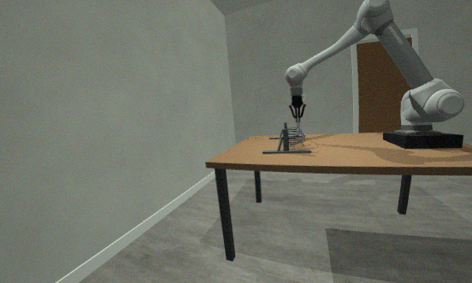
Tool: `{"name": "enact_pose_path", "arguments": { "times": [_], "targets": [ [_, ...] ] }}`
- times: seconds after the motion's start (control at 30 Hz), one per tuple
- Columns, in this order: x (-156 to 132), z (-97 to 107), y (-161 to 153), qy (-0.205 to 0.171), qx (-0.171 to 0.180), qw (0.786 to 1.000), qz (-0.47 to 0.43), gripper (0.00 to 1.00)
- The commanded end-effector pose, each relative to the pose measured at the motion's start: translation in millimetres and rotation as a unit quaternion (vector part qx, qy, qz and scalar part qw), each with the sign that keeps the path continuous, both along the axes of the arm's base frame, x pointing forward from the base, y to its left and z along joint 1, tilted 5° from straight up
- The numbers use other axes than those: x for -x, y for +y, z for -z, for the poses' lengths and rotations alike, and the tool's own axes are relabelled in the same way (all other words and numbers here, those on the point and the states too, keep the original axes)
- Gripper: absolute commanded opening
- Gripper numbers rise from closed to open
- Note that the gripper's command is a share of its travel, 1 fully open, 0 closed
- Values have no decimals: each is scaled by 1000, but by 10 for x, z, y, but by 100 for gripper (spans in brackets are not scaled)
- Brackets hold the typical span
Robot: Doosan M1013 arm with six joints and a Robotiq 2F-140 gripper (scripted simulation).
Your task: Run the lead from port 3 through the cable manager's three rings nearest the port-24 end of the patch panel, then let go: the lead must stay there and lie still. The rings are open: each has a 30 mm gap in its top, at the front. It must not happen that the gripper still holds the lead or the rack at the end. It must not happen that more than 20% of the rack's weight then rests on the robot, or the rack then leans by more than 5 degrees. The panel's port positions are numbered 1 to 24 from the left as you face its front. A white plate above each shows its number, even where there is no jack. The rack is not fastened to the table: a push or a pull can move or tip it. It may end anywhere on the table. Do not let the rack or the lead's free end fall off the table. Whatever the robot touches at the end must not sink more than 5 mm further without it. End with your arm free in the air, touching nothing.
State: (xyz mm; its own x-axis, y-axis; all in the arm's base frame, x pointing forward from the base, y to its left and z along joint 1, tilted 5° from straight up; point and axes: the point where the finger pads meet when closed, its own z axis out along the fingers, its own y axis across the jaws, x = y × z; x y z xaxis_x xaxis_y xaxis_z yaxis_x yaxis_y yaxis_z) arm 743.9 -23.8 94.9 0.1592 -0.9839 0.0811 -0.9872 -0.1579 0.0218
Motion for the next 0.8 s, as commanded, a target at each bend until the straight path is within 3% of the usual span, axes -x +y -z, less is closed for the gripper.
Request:
{"name": "enact_pose_path", "arguments": {
  "times": [0.0,0.77],
  "targets": [
    [7,-15,-55,-2,1,1000,2,0],
    [8,67,-62,-2,1,1000,2,0]
  ]
}}
